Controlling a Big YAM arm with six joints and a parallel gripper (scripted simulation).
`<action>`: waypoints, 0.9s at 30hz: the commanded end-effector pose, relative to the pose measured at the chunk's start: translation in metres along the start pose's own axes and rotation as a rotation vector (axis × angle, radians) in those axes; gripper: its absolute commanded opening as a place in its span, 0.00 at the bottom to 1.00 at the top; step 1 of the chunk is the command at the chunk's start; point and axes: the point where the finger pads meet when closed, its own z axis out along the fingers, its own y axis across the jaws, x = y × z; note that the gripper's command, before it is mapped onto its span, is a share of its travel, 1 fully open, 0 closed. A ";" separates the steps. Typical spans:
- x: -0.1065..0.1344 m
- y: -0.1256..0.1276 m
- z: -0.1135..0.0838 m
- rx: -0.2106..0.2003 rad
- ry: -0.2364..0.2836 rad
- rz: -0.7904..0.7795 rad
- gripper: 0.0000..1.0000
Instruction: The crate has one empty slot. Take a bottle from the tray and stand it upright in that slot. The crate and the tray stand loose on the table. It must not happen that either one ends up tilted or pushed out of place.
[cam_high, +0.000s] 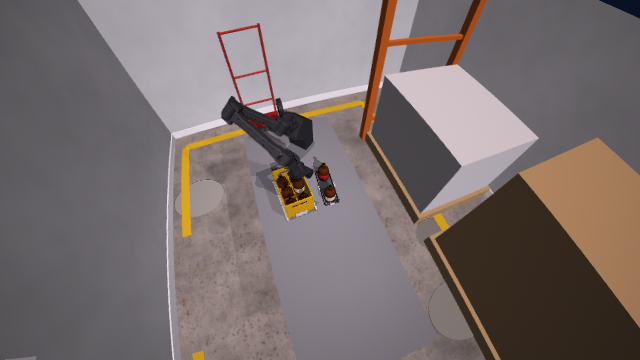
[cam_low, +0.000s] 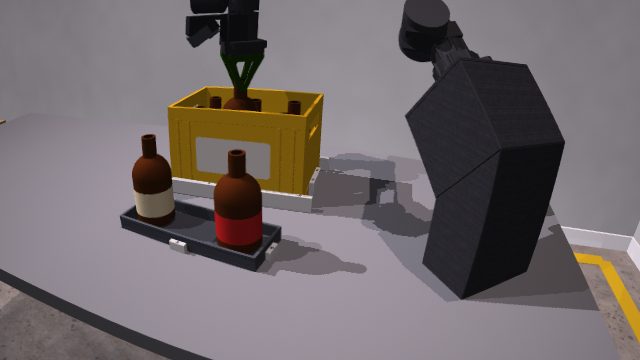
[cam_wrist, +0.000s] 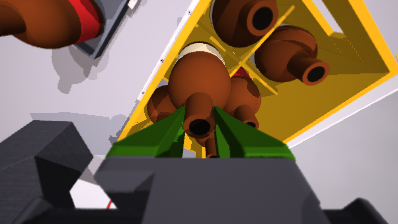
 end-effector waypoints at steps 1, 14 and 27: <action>-0.005 -0.003 -0.001 0.006 -0.014 0.003 0.00; -0.005 -0.003 0.000 0.005 -0.013 0.003 0.00; -0.002 -0.002 0.006 0.002 -0.005 0.001 0.00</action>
